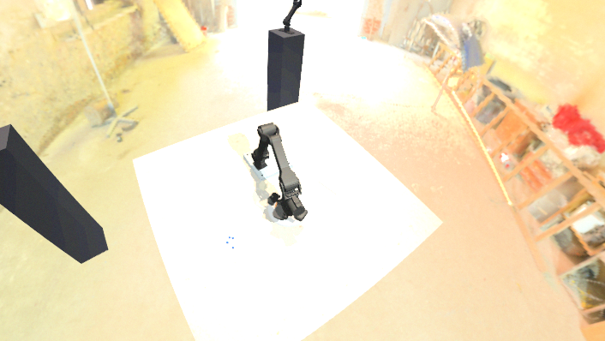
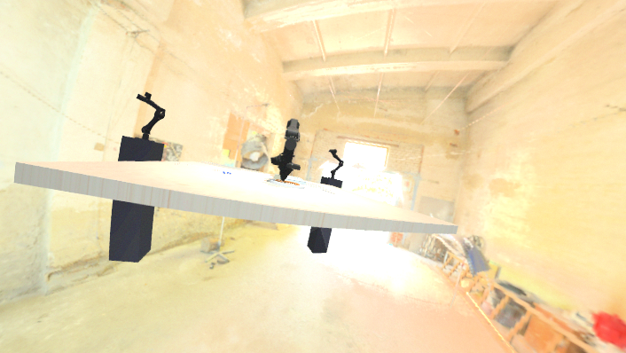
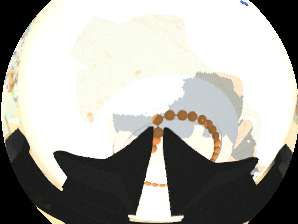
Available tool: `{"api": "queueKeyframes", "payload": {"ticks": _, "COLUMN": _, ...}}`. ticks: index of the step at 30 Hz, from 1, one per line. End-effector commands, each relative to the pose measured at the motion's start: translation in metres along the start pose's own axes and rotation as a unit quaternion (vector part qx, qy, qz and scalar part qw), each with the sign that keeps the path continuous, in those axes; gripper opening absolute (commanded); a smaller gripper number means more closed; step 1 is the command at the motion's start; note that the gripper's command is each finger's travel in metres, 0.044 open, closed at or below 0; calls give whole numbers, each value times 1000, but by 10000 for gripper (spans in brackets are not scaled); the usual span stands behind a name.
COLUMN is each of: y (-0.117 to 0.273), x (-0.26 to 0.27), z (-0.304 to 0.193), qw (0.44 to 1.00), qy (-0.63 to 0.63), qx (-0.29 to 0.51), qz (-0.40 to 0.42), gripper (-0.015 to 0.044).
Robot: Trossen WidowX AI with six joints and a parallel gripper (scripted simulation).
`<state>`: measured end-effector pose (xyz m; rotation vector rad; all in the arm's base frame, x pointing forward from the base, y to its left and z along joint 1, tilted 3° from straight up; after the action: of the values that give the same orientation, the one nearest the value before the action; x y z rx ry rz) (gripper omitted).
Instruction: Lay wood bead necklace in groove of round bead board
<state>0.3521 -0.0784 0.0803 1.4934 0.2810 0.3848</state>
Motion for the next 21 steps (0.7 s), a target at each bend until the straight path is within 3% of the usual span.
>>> {"api": "queueKeyframes", "payload": {"ticks": 1, "y": 2, "x": 3, "z": 2, "qw": 1000, "qy": 3, "qx": -1, "qz": 2, "gripper": 0}}
{"api": "queueKeyframes", "payload": {"ticks": 21, "y": -5, "x": 12, "z": 8, "qw": 1000, "qy": 3, "qx": -1, "qz": 3, "gripper": 0}}
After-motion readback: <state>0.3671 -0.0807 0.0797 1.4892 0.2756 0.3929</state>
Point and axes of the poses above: the point midway between the two fingers, 35 mm back from their tips, its own y axis back along the fingers, its own x axis across the jaws, z = x × y, the point moved 2 cm from there along y, back along the fingers, and after that the axes turned 4 degrees about y, right-handed, at the moved point
